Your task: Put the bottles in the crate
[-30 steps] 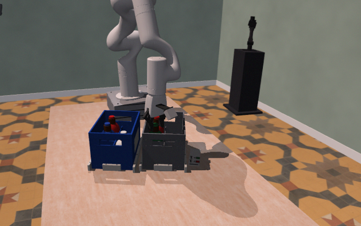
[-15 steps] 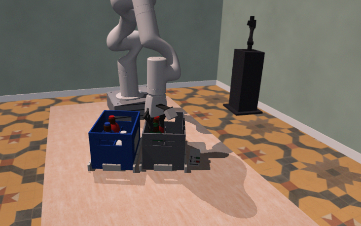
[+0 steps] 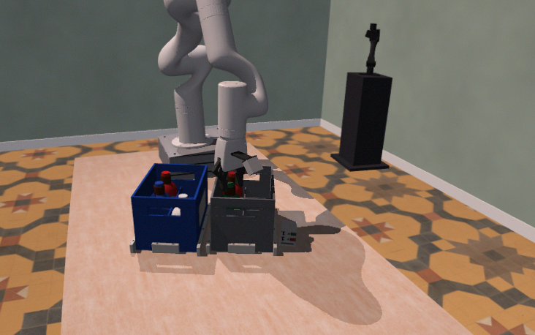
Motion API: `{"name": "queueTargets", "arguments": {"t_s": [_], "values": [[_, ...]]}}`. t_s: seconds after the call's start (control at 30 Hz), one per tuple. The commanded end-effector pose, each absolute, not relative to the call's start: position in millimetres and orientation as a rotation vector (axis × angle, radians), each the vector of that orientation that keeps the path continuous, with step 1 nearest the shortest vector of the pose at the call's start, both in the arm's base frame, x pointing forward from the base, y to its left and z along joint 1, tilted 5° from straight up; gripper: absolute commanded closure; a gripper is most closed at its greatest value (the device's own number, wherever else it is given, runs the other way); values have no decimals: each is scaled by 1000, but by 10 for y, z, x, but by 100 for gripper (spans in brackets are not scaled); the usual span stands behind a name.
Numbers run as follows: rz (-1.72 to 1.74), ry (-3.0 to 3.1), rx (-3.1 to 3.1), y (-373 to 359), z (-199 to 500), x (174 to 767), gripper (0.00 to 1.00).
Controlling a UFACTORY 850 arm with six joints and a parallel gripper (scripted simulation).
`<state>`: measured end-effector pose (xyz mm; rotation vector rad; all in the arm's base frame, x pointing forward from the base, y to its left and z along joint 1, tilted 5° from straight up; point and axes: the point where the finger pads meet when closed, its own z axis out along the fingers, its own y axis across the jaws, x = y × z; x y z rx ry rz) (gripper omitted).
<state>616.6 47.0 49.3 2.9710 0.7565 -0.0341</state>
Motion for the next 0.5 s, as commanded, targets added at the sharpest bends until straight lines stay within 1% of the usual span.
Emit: {"name": "queueTargets", "arguments": {"t_s": [0.0, 0.47], "values": [[-30, 756, 2971, 480, 605, 6176, 35], [-30, 756, 2971, 505, 924, 6177, 35]]}}
